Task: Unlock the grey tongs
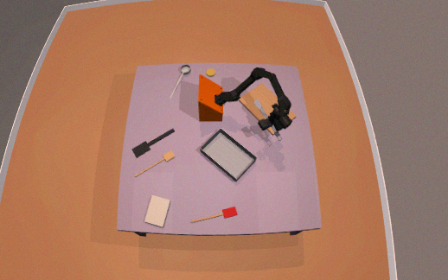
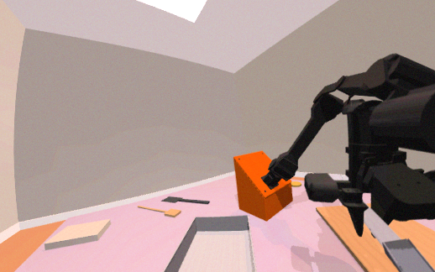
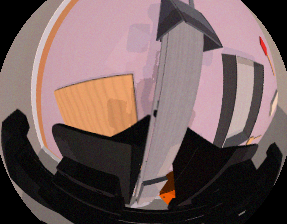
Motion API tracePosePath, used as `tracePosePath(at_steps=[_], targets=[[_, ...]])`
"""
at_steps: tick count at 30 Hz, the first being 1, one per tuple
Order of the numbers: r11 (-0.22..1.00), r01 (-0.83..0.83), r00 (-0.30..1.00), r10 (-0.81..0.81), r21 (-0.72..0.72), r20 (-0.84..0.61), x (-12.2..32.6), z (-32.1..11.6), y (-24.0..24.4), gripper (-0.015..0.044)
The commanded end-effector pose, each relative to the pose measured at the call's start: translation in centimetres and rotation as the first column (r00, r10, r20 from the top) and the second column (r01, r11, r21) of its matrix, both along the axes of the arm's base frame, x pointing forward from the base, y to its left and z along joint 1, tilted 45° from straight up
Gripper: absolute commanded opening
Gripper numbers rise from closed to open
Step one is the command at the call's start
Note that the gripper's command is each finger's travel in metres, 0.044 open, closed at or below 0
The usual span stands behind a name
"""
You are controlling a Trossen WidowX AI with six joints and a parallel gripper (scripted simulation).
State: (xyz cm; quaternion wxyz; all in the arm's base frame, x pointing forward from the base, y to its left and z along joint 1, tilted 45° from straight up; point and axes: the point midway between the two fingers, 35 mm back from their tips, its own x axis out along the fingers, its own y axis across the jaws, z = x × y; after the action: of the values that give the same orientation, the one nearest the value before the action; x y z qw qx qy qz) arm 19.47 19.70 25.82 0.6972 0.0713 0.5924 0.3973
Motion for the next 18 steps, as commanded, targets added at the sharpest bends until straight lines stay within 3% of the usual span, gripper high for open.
tracePosePath(at_steps=[1,18], targets=[[0.999,-0.03,0.999,0.03,-0.019,0.031,-1.3,0.2,0.6,-0.015],[0.982,-0.173,0.97,0.184,-0.077,0.159,-7.1,1.1,2.7,-0.015]])
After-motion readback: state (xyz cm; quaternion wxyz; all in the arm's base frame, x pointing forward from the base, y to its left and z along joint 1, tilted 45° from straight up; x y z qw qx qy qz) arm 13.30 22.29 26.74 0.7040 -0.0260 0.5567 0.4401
